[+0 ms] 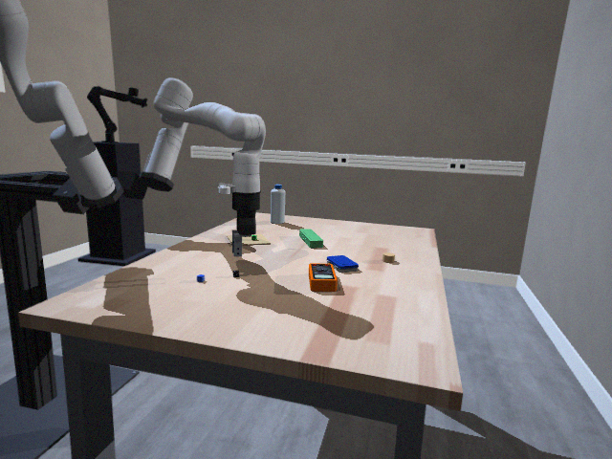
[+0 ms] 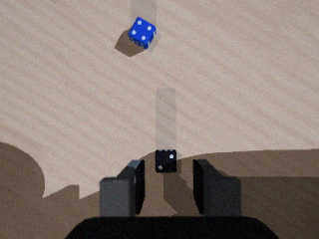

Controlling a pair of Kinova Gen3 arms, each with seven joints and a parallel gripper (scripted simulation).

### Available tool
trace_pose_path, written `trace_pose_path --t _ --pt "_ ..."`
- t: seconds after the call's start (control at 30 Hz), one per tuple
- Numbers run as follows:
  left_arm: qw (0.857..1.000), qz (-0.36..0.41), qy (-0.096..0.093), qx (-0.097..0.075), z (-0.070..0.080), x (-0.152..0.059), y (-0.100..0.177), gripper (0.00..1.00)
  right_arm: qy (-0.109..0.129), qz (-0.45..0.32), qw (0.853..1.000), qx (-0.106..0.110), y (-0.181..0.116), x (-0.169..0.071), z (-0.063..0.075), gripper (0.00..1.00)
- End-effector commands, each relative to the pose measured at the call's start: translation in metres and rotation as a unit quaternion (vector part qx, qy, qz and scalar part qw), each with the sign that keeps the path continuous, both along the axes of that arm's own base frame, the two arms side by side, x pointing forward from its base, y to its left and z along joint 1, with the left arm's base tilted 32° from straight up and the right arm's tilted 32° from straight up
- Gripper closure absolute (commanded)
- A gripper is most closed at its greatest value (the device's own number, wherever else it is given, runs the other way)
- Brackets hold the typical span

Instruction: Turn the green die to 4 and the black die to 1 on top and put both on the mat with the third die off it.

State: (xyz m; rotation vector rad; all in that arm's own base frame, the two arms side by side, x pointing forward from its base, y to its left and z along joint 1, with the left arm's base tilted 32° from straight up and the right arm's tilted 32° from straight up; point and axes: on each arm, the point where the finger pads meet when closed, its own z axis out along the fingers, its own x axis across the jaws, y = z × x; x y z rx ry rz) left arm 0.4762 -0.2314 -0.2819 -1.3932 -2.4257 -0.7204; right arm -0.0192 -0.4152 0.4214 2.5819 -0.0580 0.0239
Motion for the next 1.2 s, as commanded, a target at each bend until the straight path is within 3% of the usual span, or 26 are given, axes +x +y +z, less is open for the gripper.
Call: trace_pose_path --t 0.0,0.73,1.17 --pt "1.000 -0.001 -0.001 -0.001 -0.001 0.001 0.000 0.36 0.000 0.000 1.000 -0.001 0.000 0.000 0.001 0.00" --pt "1.000 -0.001 -0.001 -0.001 -0.027 0.002 0.016 0.36 0.000 0.000 1.000 -0.001 0.000 0.000 0.001 0.00" --pt "1.000 -0.001 -0.001 -0.001 -0.035 0.002 0.020 0.36 0.000 0.000 1.000 -0.001 0.000 0.000 0.001 0.00"
